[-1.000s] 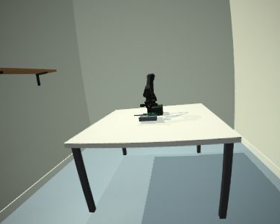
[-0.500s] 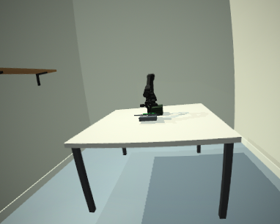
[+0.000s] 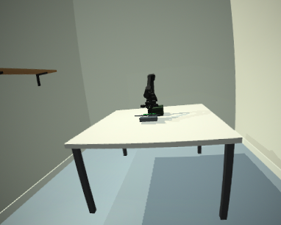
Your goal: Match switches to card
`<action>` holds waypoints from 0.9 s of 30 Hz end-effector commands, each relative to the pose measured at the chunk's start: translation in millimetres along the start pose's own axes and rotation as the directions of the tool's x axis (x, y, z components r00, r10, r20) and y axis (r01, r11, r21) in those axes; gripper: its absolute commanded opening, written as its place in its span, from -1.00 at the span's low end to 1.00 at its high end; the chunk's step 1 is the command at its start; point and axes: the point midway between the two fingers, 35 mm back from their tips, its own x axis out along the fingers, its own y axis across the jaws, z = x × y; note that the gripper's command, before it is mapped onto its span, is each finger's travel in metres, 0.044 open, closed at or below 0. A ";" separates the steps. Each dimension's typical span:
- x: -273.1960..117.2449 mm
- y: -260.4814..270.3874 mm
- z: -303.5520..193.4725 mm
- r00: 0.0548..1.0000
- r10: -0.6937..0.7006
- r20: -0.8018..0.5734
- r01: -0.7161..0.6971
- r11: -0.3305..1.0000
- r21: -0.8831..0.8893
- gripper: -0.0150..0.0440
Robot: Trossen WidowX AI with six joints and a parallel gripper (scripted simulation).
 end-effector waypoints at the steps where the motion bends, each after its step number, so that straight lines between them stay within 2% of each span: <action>1: 1.0 0.6 0.1 1.000 0.004 0.001 -0.004 1.000 -0.005 -0.49; 21: 3.7 0.6 0.0 1.000 0.004 0.001 -0.004 1.000 -0.005 -0.49; 23: -4.7 -0.1 1.9 1.000 0.000 -0.002 0.000 1.000 -0.001 -0.49; 27: -52.7 0.2 4.0 1.000 0.004 -0.022 -0.004 1.000 -0.004 -0.49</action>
